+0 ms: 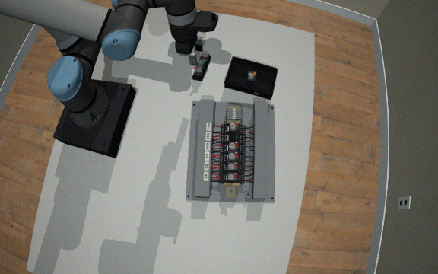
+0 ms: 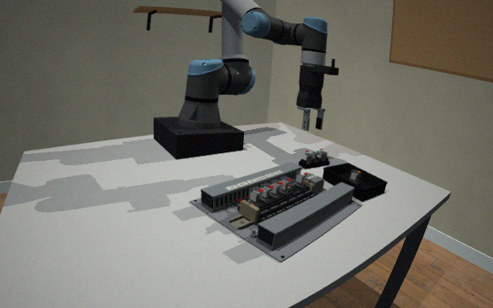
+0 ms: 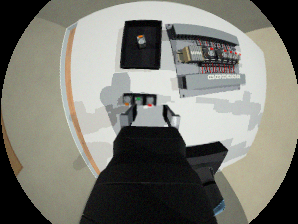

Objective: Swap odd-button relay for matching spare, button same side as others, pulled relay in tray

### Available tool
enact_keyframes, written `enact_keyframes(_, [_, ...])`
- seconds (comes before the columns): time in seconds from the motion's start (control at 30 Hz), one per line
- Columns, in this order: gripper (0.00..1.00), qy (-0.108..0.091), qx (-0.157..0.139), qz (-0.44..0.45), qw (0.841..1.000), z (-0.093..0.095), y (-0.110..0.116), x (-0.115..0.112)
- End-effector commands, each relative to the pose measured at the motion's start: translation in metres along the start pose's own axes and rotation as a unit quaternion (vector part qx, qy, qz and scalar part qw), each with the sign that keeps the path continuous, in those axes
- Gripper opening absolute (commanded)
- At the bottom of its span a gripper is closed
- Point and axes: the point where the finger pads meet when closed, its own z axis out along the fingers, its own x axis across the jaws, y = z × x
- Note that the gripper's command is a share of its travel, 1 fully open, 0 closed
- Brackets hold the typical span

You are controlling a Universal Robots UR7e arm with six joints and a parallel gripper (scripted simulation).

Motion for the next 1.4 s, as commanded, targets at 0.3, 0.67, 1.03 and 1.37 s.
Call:
enact_keyframes(0.3, [1.00,-0.001,0.000,-0.098,0.995,-0.0004,-0.0003,-0.0001])
enact_keyframes(0.67, [1.00,0.000,0.001,-0.208,0.978,-0.0004,-0.0003,-0.0001])
enact_keyframes(1.03, [1.00,0.000,0.001,-0.249,0.968,-0.0004,-0.0003,-0.0001])
enact_keyframes(1.37, [1.00,0.000,0.001,-0.315,0.949,-0.0004,-0.0003,-0.0001])
